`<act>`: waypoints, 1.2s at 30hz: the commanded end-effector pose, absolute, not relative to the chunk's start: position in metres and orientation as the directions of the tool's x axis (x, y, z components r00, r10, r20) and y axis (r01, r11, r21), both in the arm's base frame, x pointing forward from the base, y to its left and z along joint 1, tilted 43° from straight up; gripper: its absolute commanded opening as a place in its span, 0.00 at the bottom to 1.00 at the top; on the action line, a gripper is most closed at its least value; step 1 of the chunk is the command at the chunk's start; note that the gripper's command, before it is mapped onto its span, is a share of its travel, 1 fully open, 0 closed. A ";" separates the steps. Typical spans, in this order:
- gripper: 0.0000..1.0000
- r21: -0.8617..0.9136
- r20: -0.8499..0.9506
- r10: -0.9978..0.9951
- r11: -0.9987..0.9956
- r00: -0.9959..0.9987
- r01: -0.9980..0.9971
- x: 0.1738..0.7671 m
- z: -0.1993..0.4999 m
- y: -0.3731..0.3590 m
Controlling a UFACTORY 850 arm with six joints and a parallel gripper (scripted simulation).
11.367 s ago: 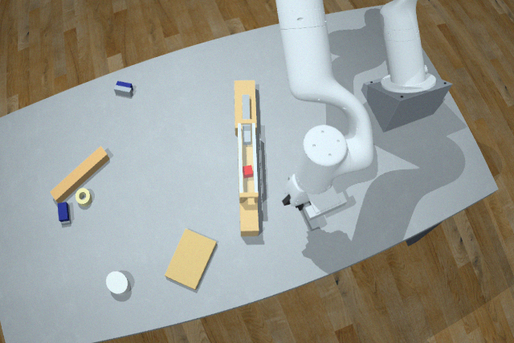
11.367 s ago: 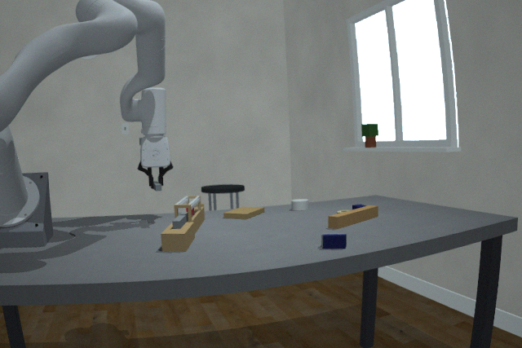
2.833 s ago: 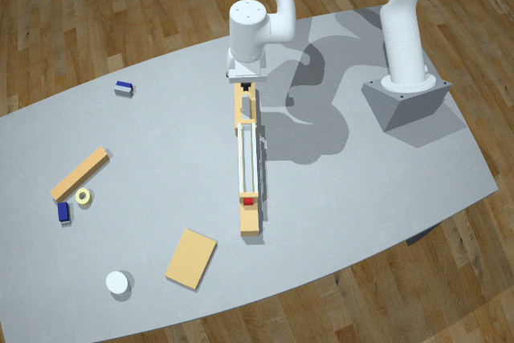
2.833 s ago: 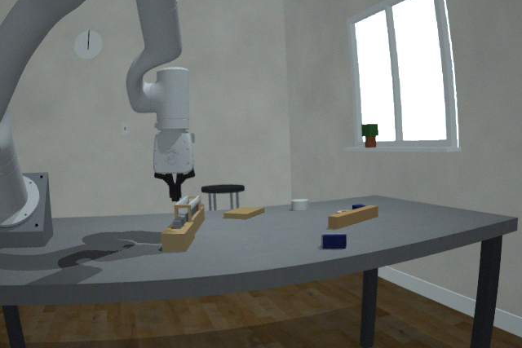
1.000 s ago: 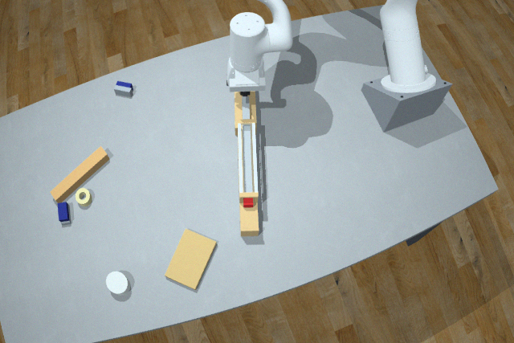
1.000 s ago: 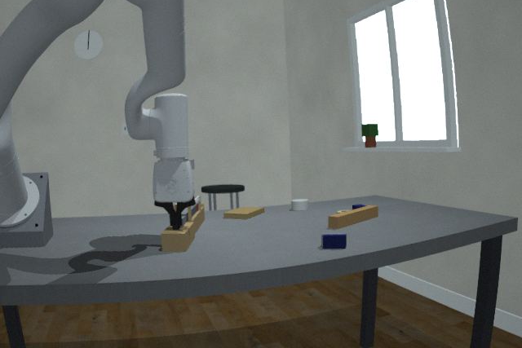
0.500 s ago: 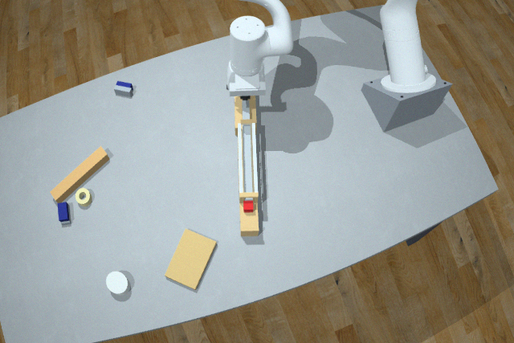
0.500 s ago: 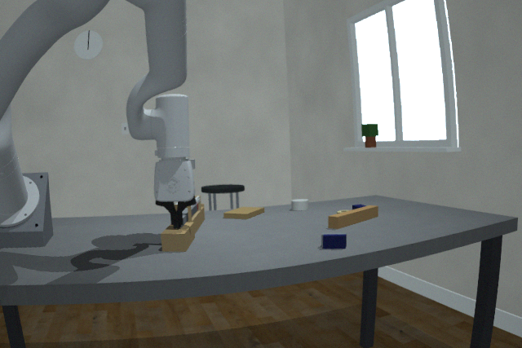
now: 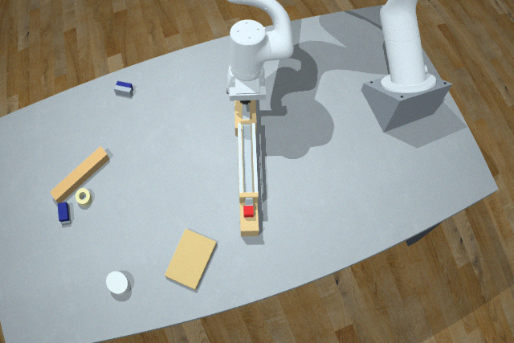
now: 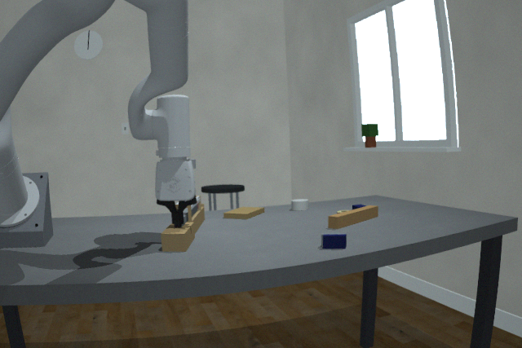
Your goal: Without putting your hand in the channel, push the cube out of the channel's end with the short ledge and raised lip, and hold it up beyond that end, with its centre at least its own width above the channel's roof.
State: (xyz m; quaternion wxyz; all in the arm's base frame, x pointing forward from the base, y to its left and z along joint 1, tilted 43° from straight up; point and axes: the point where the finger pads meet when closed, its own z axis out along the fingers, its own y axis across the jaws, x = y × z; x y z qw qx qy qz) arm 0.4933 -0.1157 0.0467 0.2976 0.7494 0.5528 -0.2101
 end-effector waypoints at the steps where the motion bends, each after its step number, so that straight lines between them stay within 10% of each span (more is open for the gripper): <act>1: 0.00 0.215 -0.643 0.704 -0.211 0.301 0.954 0.495 0.045 -0.112; 36: 0.00 0.216 -0.644 0.704 -0.211 0.301 0.953 0.499 0.090 -0.056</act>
